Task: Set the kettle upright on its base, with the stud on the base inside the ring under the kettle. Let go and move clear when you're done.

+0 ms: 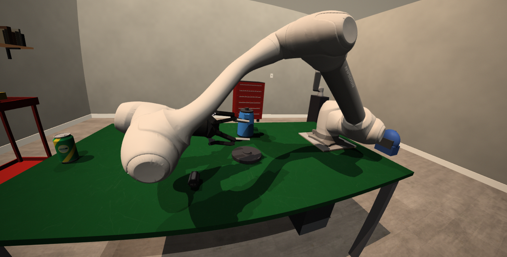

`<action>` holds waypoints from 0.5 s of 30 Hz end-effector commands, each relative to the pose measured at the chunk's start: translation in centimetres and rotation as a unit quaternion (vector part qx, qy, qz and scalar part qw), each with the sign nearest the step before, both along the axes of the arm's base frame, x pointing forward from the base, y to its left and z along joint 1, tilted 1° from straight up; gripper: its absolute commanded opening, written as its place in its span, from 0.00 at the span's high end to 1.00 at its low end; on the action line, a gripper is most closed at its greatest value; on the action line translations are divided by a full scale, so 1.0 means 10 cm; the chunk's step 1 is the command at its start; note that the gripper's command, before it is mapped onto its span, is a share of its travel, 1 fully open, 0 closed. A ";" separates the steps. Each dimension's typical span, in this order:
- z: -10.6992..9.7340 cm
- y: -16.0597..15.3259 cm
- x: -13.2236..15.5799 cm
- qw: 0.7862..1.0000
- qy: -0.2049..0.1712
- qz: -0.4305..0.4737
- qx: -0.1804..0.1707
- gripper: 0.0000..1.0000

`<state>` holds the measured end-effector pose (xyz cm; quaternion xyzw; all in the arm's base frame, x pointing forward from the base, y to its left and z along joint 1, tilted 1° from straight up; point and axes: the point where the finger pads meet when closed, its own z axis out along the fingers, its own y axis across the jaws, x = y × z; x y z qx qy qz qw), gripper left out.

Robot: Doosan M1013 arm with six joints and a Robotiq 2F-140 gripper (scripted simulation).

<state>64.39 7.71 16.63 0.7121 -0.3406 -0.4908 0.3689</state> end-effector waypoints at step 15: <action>0.34 -0.30 -0.11 0.965 -0.178 0.053 0.188 0.48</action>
